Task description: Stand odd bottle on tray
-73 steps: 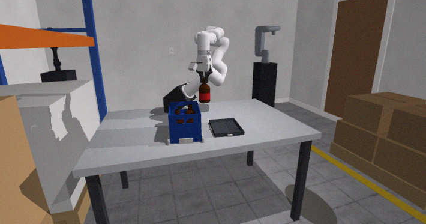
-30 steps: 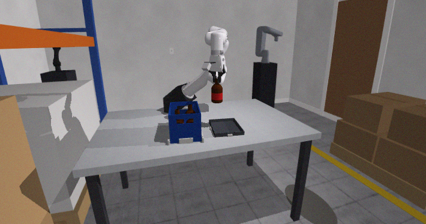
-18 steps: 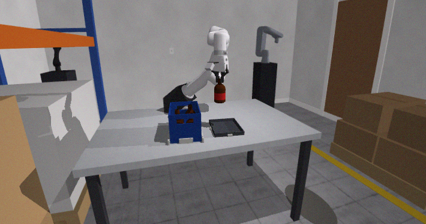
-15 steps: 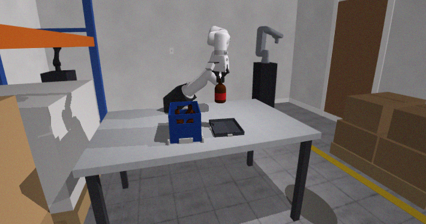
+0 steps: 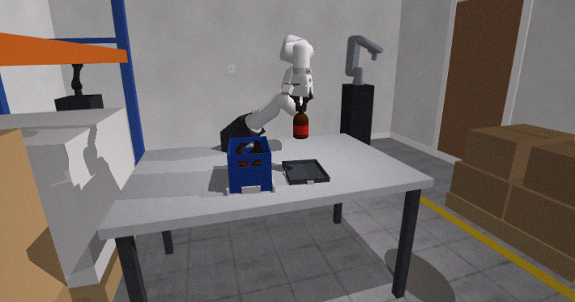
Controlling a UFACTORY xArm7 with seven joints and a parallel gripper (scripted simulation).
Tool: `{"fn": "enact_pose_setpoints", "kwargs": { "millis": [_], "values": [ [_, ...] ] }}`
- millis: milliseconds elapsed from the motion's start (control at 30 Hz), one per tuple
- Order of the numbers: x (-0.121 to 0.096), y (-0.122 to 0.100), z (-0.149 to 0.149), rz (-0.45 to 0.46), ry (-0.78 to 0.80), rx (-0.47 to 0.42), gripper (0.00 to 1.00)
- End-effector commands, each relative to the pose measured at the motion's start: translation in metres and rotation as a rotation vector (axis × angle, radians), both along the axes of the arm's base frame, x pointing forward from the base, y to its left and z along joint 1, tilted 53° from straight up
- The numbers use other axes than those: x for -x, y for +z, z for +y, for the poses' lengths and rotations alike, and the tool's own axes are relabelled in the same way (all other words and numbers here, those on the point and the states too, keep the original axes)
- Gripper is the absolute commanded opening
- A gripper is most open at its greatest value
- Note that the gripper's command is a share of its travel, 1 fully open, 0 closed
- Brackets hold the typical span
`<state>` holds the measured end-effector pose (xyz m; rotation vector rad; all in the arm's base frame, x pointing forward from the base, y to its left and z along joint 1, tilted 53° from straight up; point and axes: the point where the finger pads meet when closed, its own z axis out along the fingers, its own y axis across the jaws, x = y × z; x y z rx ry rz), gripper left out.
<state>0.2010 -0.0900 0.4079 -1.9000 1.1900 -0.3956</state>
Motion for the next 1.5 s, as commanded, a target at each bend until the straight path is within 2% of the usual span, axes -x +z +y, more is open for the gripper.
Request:
{"fn": "enact_pose_setpoints", "kwargs": {
  "millis": [0,1467],
  "values": [
    [-0.0006,0.0043,0.0017,-0.003,-0.002,0.001,0.0],
    [-0.0032,0.0142,0.0104,-0.003,-0.002,0.001,0.0]
  ]
}}
